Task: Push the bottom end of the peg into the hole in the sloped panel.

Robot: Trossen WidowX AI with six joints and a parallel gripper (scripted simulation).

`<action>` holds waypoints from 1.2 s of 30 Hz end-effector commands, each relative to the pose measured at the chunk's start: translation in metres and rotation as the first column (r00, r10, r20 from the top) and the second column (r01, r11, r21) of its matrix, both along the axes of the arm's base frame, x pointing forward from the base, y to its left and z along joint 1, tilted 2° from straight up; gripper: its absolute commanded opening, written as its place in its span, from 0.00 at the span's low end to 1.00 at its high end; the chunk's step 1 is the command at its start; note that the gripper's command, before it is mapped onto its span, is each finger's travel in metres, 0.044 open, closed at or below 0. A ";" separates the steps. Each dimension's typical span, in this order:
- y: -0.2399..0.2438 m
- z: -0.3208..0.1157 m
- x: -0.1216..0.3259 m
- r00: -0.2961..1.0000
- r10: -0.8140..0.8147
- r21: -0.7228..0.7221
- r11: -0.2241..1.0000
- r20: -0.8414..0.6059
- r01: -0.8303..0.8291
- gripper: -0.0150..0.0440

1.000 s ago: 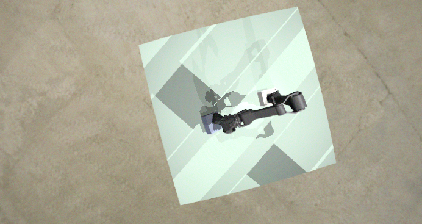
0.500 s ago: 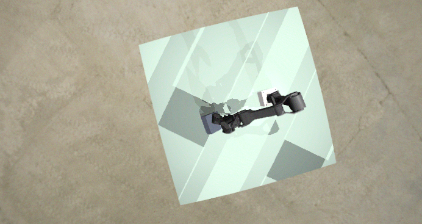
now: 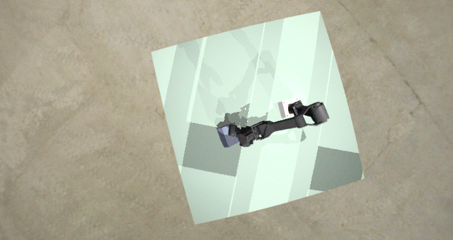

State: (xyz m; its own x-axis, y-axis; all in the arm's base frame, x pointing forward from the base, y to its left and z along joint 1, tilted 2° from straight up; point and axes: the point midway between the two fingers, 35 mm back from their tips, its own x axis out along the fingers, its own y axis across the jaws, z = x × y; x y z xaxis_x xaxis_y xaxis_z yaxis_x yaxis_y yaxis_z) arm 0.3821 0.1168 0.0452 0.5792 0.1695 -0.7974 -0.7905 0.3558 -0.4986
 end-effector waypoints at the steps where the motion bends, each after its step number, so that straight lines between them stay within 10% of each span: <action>1: 0.001 -0.003 0.003 1.000 0.002 -0.001 1.000 -0.001 -0.002 0.25; 36: 0.003 -0.011 0.008 1.000 0.001 0.000 1.000 0.000 -0.001 0.25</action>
